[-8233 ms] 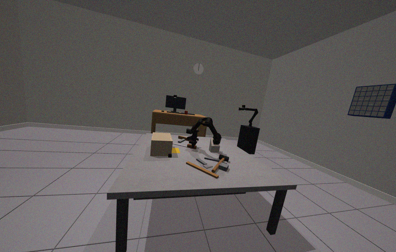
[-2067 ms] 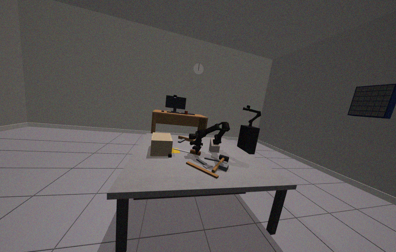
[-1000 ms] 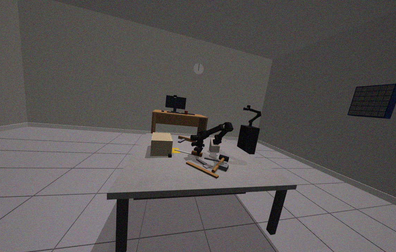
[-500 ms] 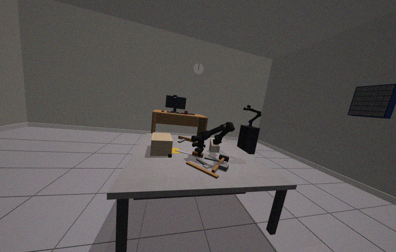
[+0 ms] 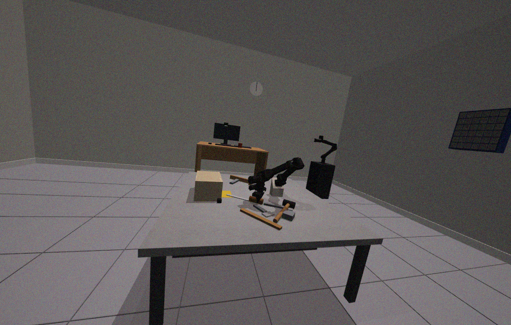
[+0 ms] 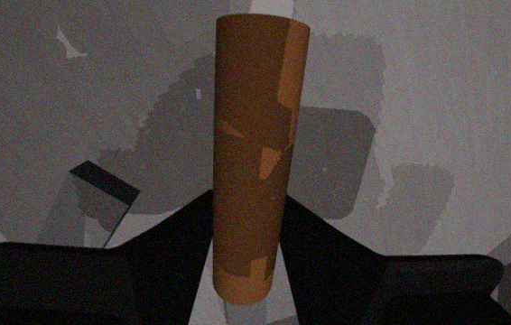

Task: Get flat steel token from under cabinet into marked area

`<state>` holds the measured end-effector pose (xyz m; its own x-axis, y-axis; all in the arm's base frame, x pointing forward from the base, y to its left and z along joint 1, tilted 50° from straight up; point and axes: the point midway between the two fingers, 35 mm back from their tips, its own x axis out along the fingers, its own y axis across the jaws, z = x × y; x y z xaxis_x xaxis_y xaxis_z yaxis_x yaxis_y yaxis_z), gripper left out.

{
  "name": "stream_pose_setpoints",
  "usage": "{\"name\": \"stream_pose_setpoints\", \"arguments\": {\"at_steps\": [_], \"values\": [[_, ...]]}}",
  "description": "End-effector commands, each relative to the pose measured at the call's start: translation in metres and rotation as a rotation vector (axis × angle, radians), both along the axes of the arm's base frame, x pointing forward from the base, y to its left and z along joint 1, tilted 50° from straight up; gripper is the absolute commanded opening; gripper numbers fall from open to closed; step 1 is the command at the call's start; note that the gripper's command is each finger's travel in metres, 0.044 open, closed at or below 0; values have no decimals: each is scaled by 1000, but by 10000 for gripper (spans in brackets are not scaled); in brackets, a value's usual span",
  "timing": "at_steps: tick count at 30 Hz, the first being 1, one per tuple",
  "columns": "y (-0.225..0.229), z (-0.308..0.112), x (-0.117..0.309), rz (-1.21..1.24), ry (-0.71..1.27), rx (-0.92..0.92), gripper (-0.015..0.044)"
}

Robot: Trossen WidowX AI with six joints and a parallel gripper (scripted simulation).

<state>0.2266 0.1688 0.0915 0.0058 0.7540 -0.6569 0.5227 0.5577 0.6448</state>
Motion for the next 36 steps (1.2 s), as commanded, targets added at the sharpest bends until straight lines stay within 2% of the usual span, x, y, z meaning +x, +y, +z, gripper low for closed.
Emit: {"name": "stream_pose_setpoints", "arguments": {"at_steps": [1, 36], "values": [[6, 12, 1, 5, -22, 13, 0], [16, 24, 2, 57, -83, 13, 0]]}}
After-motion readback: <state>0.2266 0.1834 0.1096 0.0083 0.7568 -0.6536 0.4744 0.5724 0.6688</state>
